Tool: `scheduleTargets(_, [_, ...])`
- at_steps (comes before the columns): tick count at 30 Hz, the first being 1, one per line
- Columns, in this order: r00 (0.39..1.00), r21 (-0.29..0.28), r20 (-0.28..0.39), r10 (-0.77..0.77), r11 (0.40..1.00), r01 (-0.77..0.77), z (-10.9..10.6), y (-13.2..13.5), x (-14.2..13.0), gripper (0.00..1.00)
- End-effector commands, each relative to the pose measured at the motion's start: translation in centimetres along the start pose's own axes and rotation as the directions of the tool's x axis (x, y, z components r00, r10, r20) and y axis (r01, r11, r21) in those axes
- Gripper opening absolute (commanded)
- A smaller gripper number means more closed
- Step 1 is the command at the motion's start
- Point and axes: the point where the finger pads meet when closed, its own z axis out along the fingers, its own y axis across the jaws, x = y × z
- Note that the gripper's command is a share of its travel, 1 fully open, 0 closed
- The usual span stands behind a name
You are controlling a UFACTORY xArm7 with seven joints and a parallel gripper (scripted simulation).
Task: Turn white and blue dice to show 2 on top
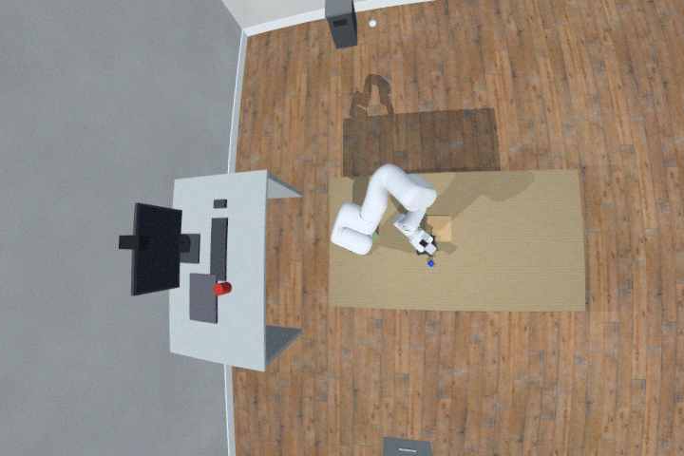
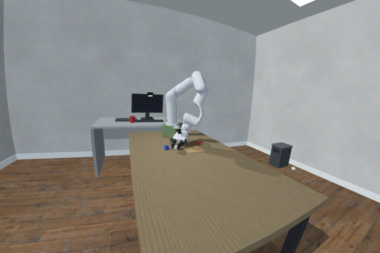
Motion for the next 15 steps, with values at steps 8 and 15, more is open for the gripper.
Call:
scheduleTargets(8, [1.000, 0.000, -0.001, 0.001, 1.000, -0.001, -0.1, 0.0, 0.1, 0.42])
scheduleTargets(15, [1.000, 0.000, -0.001, 0.001, 1.000, -0.001, -1.1, 0.0, 0.1, 0.42])
